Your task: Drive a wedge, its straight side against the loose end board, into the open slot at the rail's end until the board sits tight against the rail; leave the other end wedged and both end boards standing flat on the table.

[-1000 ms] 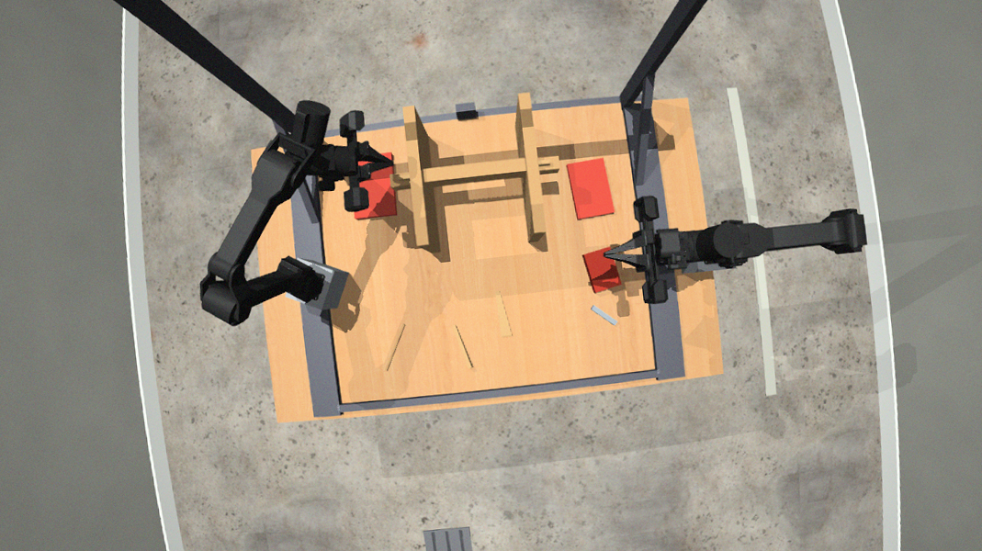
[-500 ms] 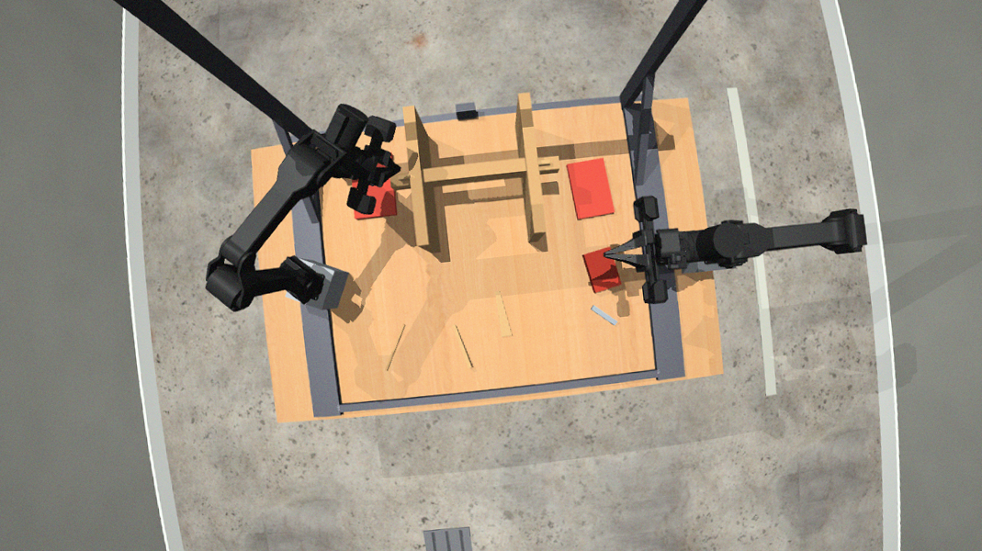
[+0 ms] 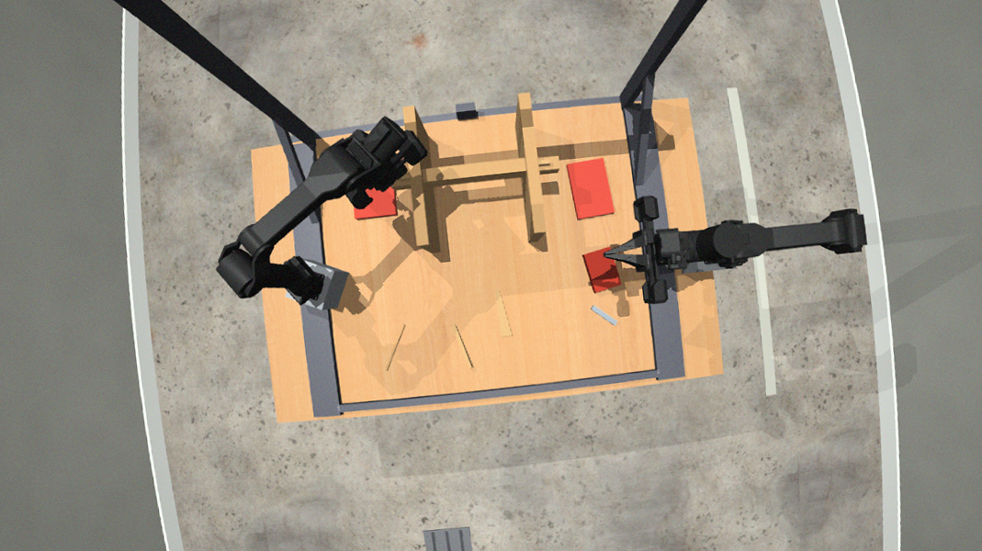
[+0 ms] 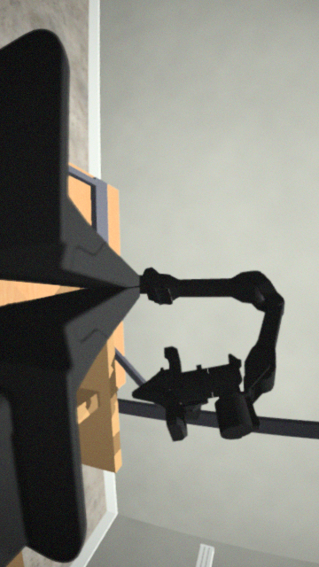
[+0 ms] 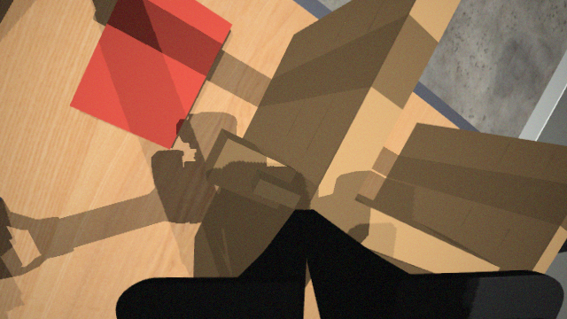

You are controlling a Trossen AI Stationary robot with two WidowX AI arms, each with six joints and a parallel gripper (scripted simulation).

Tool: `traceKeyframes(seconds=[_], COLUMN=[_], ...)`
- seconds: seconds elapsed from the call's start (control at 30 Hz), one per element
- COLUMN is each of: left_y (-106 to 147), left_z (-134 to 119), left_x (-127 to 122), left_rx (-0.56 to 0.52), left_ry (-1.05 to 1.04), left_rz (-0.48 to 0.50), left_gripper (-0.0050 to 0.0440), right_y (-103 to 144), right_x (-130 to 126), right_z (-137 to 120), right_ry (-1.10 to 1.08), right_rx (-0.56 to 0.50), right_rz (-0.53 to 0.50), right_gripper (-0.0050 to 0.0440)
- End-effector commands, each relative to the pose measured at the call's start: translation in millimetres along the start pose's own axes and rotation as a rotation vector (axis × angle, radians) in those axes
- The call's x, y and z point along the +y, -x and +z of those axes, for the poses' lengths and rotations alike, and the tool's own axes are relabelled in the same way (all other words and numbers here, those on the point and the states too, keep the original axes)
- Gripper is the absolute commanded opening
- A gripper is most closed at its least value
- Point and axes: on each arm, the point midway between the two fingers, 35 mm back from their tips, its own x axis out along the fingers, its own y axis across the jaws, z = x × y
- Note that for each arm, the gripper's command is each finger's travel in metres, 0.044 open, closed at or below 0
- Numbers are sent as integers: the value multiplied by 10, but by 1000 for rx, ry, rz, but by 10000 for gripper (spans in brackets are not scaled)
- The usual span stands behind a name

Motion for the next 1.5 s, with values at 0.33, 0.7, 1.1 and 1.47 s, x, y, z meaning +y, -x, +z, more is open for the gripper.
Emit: traceKeyframes(seconds=[0.33, 0.7, 1.1, 1.47], left_y=[5, 5, 5, 5], left_z=[132, 132, 132, 132], left_x=[5, 5, 5, 5], left_rx=[-28, -28, -28, -28], left_ry=[0, 0, 0, 0], left_rz=[-1, -1, -1, -1], left_gripper=[-50, -50, -50, -50], right_y=[-9, -39, -115, -175], right_x=[-69, -15, 5, 20], right_z=[-57, -61, -64, -63], right_ry=[-538, -533, -535, -536], right_rx=[-239, -232, -229, -229], right_rz=[160, 162, 165, 167], right_gripper=[-50, -50, -50, -50])
